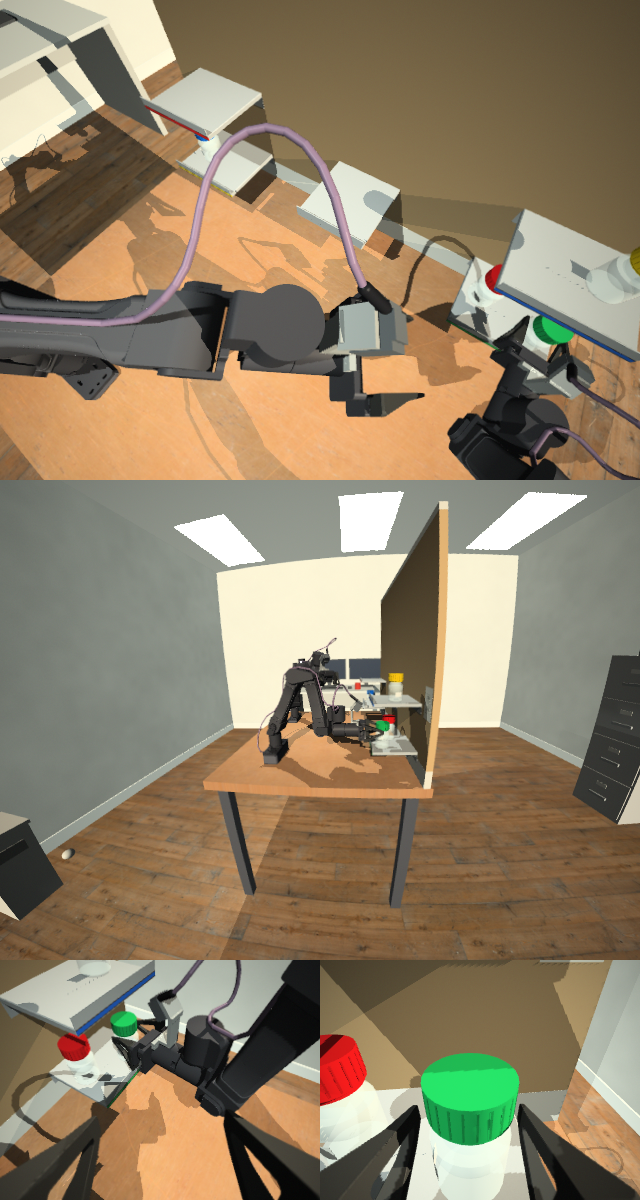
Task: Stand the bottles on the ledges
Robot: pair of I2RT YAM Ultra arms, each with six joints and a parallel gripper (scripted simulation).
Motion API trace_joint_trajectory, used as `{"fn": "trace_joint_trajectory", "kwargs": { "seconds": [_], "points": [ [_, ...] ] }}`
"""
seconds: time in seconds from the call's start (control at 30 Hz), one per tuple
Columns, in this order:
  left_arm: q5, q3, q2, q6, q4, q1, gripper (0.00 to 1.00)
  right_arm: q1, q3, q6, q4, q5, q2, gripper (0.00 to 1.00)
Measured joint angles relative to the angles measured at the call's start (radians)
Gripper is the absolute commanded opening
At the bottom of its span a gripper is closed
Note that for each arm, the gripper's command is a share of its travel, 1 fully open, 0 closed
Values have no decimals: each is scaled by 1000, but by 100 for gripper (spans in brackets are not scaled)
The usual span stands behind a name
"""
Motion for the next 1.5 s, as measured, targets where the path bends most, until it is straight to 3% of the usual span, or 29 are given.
{"fn": "trace_joint_trajectory", "kwargs": {
  "seconds": [0.53,0.8,1.03,1.07,1.13,1.4,1.5],
  "points": [
    [0,0,0,0,0,0,89,-18,-108,6,69,-13,-51,72],
    [0,0,0,0,0,0,89,-69,-334,7,140,-49,-170,72],
    [0,0,0,0,0,0,89,-86,-415,5,161,-72,-237,72],
    [0,0,0,0,0,0,100,-86,-415,5,162,-73,-237,83],
    [-3,0,0,-2,0,0,100,-86,-415,5,161,-73,-237,100],
    [-7,-82,-40,-6,68,47,100,-86,-415,5,38,-84,-310,100],
    [-8,-175,-91,-6,117,95,100,-86,-416,5,-61,-87,-384,100]
  ]
}}
